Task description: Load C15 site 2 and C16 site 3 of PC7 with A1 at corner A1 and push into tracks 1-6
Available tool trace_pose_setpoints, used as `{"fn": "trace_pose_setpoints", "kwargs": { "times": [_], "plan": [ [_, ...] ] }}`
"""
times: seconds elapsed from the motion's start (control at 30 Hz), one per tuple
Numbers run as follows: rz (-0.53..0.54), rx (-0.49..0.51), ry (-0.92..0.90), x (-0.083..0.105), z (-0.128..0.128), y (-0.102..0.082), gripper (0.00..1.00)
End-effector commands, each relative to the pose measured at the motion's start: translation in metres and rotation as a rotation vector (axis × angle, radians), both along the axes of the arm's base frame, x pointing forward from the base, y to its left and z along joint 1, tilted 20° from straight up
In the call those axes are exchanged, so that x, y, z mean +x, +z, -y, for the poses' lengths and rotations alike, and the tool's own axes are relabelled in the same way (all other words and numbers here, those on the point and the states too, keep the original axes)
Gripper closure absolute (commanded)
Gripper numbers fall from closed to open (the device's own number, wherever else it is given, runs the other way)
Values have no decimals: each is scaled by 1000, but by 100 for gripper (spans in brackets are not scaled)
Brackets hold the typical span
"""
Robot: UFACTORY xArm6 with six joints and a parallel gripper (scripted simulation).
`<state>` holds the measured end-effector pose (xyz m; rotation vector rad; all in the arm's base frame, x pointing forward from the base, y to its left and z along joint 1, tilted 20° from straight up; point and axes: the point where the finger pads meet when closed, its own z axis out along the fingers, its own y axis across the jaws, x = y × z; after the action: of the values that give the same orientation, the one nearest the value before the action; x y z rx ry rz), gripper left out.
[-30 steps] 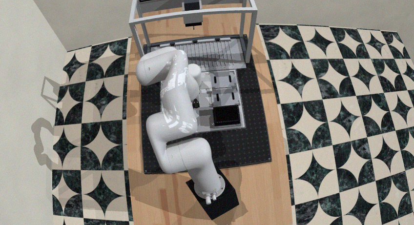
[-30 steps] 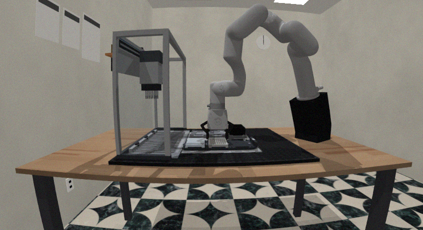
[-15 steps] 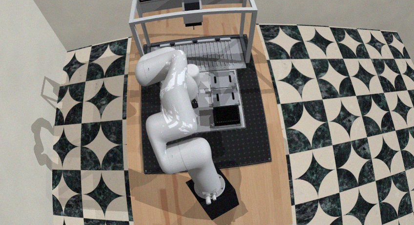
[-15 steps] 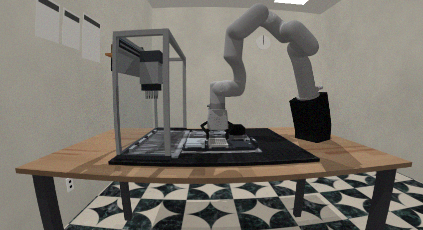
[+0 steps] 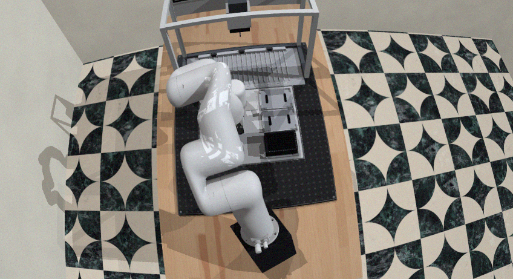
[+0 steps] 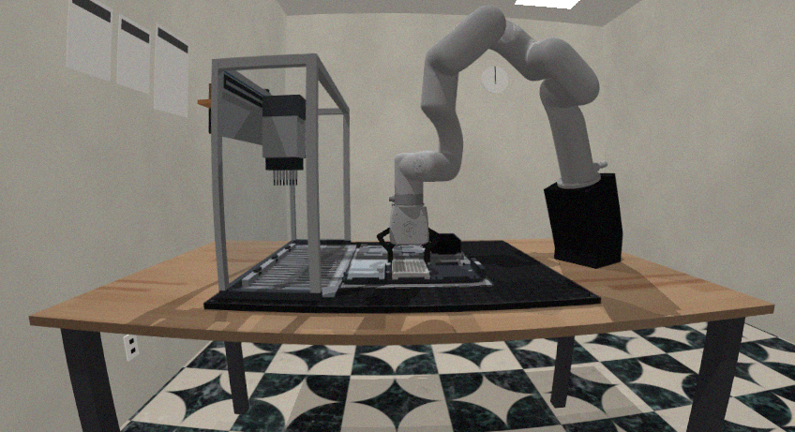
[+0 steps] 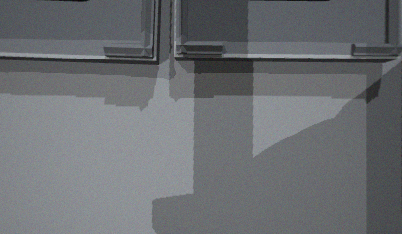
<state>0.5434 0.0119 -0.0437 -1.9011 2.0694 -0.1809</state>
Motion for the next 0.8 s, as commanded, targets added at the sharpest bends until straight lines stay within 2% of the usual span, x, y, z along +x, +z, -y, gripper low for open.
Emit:
{"fn": "trace_pose_setpoints", "kwargs": {
  "times": [0.0, 0.77],
  "plan": [
    [2, 0, 0, 1, -2, 1, 0],
    [2, 0, 0, 2, -12, 3, 0]
  ]
}}
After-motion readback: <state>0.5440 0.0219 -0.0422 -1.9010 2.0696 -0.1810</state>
